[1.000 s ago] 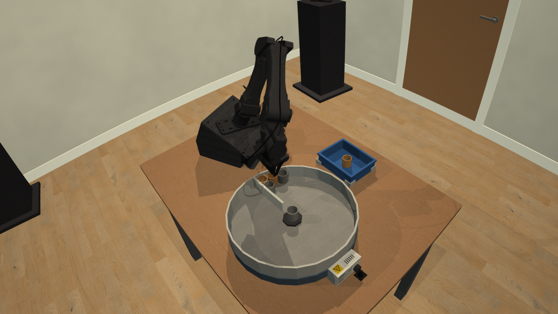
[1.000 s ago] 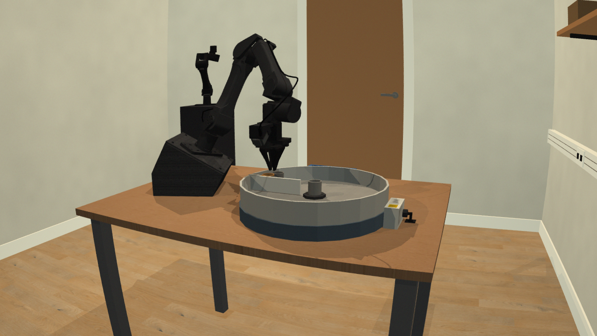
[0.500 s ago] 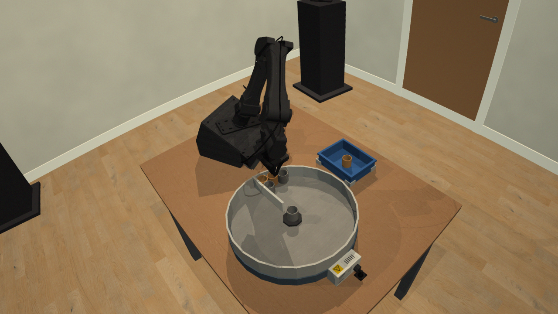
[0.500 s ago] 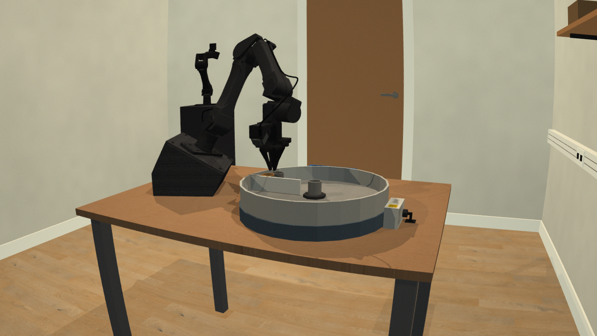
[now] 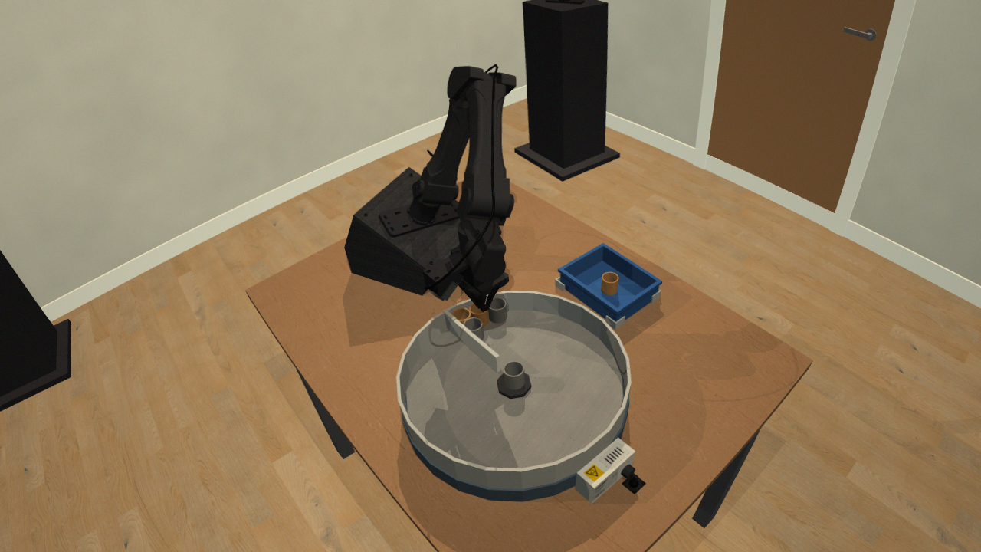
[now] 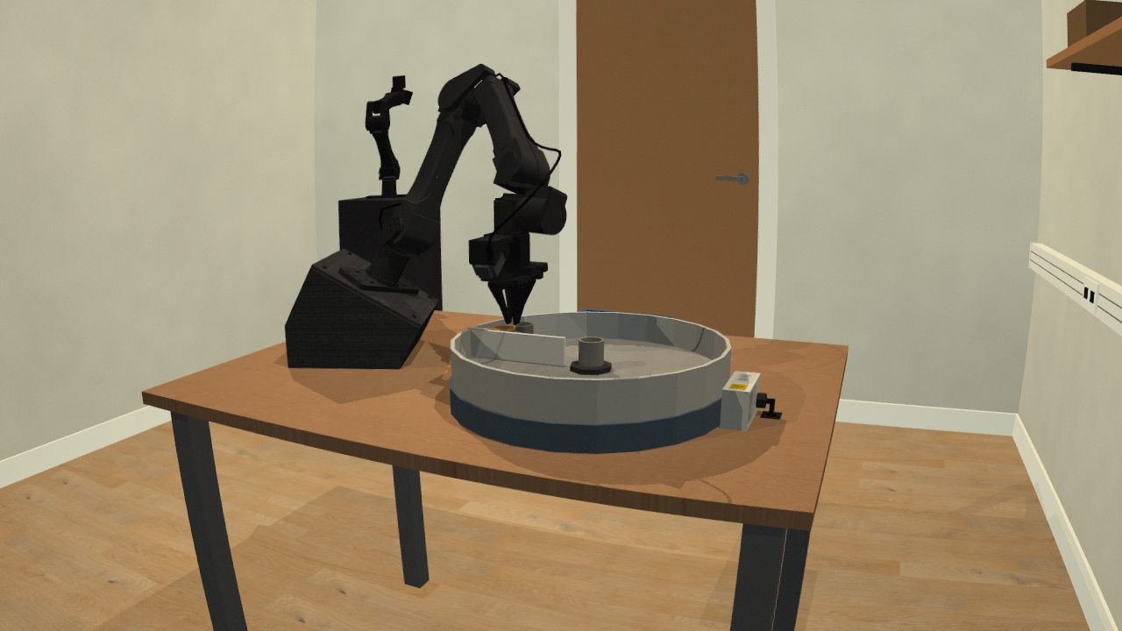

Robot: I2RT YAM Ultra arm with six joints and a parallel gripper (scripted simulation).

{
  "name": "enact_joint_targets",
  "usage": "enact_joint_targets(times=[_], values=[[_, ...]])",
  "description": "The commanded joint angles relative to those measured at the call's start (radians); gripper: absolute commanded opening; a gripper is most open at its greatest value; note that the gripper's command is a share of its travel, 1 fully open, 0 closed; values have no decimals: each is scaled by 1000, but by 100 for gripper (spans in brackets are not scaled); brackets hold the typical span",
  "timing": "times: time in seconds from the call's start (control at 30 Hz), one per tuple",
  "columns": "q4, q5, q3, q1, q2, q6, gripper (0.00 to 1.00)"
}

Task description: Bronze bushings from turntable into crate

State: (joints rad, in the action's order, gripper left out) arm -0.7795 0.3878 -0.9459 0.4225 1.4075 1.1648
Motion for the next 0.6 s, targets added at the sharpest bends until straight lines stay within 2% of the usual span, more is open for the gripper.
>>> enact_joint_targets(times=[0.0, 0.57], values=[[22, -17, -19, 10, -18, 12, 13], [14, -18, -19, 10, -16, 10, 13]])
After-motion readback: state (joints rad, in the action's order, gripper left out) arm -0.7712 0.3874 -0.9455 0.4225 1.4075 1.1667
